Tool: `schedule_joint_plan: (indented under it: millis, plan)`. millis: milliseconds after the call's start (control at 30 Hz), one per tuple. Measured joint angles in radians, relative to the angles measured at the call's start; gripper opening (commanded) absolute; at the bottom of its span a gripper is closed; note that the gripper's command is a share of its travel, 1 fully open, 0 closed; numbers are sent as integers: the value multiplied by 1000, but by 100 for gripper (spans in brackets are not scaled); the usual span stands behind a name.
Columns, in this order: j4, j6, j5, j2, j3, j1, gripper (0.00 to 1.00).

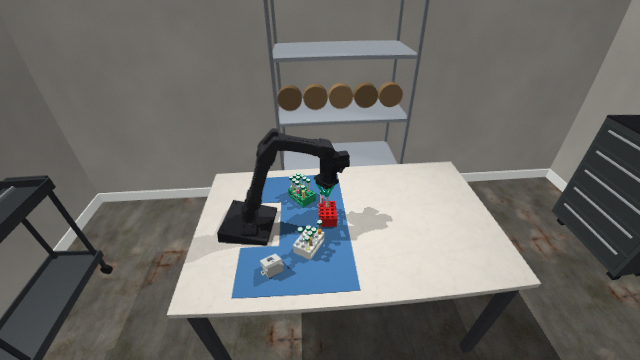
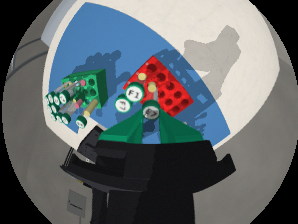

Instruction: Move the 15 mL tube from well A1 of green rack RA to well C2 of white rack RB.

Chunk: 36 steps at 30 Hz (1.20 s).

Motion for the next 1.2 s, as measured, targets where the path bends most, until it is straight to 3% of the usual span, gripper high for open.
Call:
schedule_joint_plan:
  millis: [1133, 1167, 1200]
  plan:
    - [35, -2, 0, 3, -31, -2, 0]
    - [35, -2, 0, 3, -31, -2, 24]
    - [35, -2, 0, 3, -31, -2, 24]
